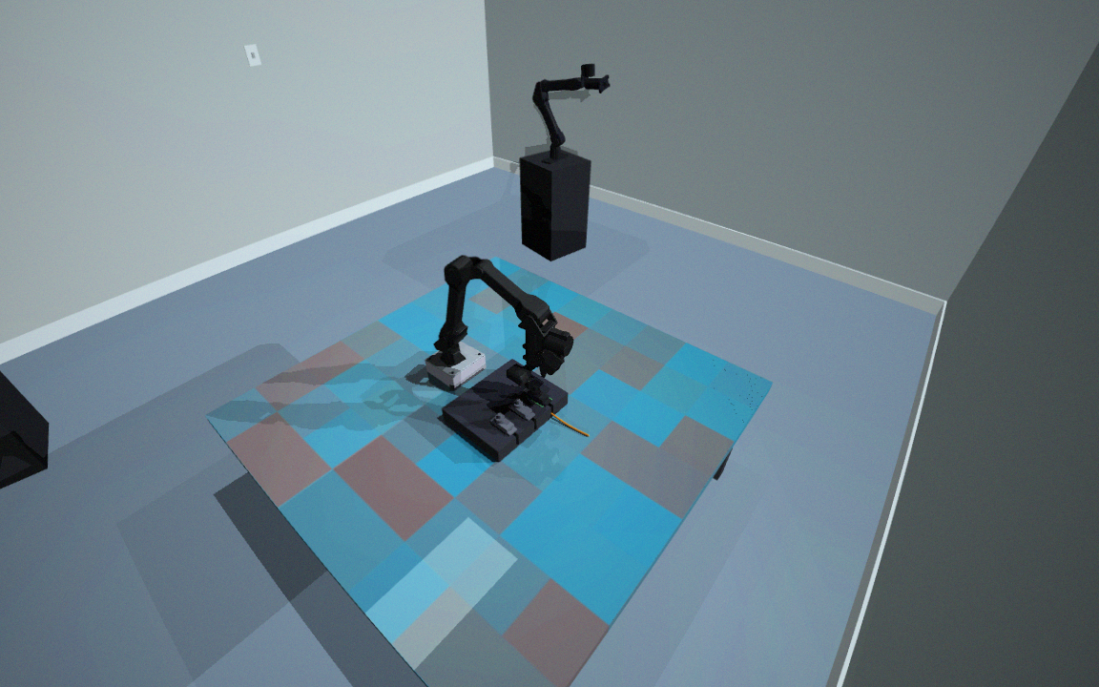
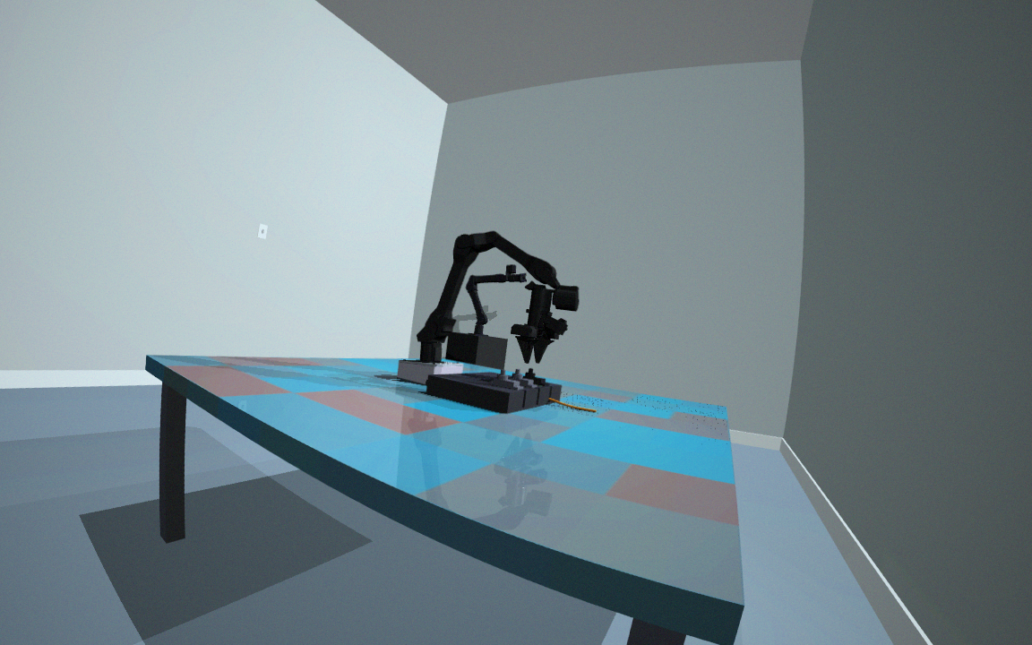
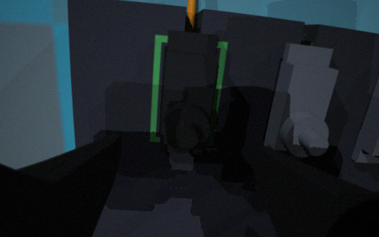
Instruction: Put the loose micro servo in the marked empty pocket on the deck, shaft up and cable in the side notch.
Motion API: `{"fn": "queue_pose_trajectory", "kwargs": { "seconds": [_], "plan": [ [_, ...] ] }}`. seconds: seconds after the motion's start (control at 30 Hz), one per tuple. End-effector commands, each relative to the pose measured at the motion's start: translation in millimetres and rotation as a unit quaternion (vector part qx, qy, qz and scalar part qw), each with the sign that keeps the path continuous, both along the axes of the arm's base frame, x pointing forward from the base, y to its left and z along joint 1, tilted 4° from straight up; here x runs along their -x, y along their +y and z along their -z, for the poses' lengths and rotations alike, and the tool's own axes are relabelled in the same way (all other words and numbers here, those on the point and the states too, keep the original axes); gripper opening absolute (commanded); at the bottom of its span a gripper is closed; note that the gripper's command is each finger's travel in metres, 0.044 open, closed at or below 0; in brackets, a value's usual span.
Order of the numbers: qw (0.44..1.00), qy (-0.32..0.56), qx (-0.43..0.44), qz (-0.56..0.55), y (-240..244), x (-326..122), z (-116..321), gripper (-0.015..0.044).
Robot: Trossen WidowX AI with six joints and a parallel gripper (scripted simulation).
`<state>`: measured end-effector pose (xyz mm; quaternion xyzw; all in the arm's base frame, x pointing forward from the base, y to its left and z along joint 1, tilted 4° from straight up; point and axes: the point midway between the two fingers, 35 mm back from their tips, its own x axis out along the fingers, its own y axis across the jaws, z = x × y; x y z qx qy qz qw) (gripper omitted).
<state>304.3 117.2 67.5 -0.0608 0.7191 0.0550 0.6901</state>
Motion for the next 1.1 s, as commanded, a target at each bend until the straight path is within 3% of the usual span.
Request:
{"fn": "queue_pose_trajectory", "kwargs": {
  "seconds": [0.0, 0.07, 0.2, 0.37, 0.6, 1.07],
  "plan": [
    [1.0, -0.002, -0.001, 0.0, -3, 29, -25, 0.0398],
    [1.0, -0.001, -0.001, 0.0, -7, 52, -38, 0.044],
    [1.0, 0.001, 0.0, -0.001, -13, 80, -53, 0.044],
    [1.0, 0.0, -0.001, -0.001, -13, 79, -58, 0.044],
    [1.0, -0.008, -0.002, -0.004, -14, 77, -104, 0.044],
    [1.0, -0.008, -0.002, -0.004, -14, 77, -104, 0.044]
  ]
}}
